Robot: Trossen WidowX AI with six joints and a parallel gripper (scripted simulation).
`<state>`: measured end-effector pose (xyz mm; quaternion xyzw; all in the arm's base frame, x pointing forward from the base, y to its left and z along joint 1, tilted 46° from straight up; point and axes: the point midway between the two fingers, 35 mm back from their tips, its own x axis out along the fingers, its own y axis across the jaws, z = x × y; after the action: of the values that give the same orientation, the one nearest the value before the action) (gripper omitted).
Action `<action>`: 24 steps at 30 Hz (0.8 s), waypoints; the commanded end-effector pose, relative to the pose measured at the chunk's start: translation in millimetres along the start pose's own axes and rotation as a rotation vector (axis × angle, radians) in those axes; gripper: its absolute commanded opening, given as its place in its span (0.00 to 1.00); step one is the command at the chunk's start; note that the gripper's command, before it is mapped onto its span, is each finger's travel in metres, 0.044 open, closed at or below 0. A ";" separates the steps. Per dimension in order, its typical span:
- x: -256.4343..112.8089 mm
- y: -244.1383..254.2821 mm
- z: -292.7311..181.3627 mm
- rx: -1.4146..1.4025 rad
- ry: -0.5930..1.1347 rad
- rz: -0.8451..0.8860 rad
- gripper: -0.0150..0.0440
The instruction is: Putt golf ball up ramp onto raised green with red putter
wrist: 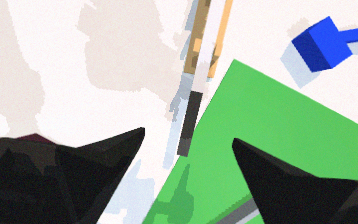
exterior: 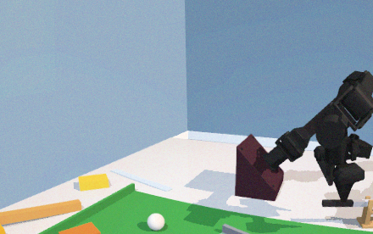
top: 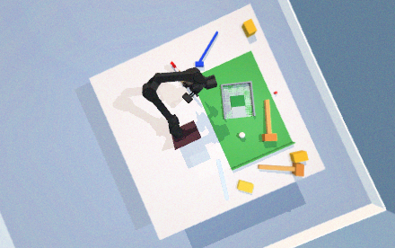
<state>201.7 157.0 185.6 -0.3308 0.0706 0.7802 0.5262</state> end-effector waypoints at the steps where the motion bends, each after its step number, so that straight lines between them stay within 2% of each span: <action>1: -7.3 2.5 2.1 0.103 -0.102 -0.053 1.00; 9: -6.3 2.4 1.9 0.103 -0.102 -0.053 1.00; 24: 31.5 1.1 -4.0 0.102 -0.102 -0.054 1.00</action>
<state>197.9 171.7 169.4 -0.2666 0.0756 0.7769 0.5654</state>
